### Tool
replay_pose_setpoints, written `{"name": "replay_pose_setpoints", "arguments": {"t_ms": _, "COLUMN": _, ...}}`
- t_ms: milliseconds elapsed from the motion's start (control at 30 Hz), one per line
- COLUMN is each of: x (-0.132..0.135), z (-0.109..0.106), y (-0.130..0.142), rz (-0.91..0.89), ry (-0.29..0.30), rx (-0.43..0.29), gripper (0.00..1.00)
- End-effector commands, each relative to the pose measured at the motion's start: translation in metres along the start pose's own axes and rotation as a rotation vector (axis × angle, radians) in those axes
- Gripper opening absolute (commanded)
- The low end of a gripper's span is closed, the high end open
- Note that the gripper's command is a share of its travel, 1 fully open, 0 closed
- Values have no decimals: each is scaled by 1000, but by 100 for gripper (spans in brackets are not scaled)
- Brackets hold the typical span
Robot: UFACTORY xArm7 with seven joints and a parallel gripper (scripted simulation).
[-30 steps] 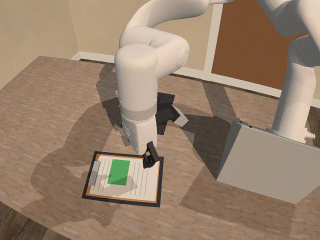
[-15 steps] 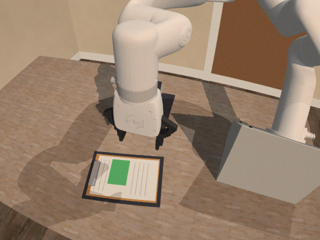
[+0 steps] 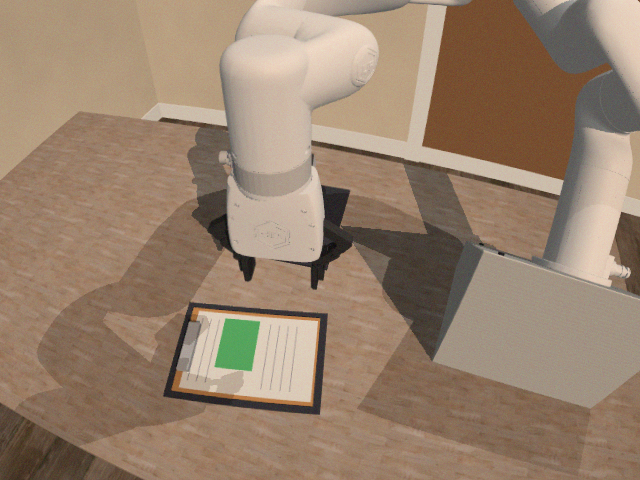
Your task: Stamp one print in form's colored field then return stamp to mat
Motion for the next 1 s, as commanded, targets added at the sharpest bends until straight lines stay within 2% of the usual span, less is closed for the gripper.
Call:
{"name": "replay_pose_setpoints", "arguments": {"t_ms": 0, "x": -7, "z": 1, "y": -20, "rz": 2, "ry": -4, "rx": -3, "gripper": 89}}
{"name": "replay_pose_setpoints", "arguments": {"t_ms": 67, "x": -7, "z": 1, "y": -20, "rz": 2, "ry": -4, "rx": -3, "gripper": 89}}
{"name": "replay_pose_setpoints", "arguments": {"t_ms": 167, "x": -16, "z": 7, "y": -51, "rz": 2, "ry": -4, "rx": -3, "gripper": 89}}
{"name": "replay_pose_setpoints", "arguments": {"t_ms": 567, "x": -66, "z": 36, "y": -222, "rz": 2, "ry": -4, "rx": -3, "gripper": 89}}
{"name": "replay_pose_setpoints", "arguments": {"t_ms": 633, "x": -66, "z": 36, "y": -222, "rz": 2, "ry": -4, "rx": -3, "gripper": 89}}
{"name": "replay_pose_setpoints", "arguments": {"t_ms": 800, "x": -79, "z": 44, "y": -268, "rz": 2, "ry": -4, "rx": -3, "gripper": 89}}
{"name": "replay_pose_setpoints", "arguments": {"t_ms": 967, "x": -85, "z": 47, "y": -289, "rz": 2, "ry": -4, "rx": -3, "gripper": 89}}
Point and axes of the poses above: the point where the finger pads meet when closed, its own z axis out along the fingers, its own x axis across the jaws, y = z × x, the point moved 1 cm from there along -z, back along the fingers, and after that the axes turned 10 degrees about z, right-handed, at the moved point
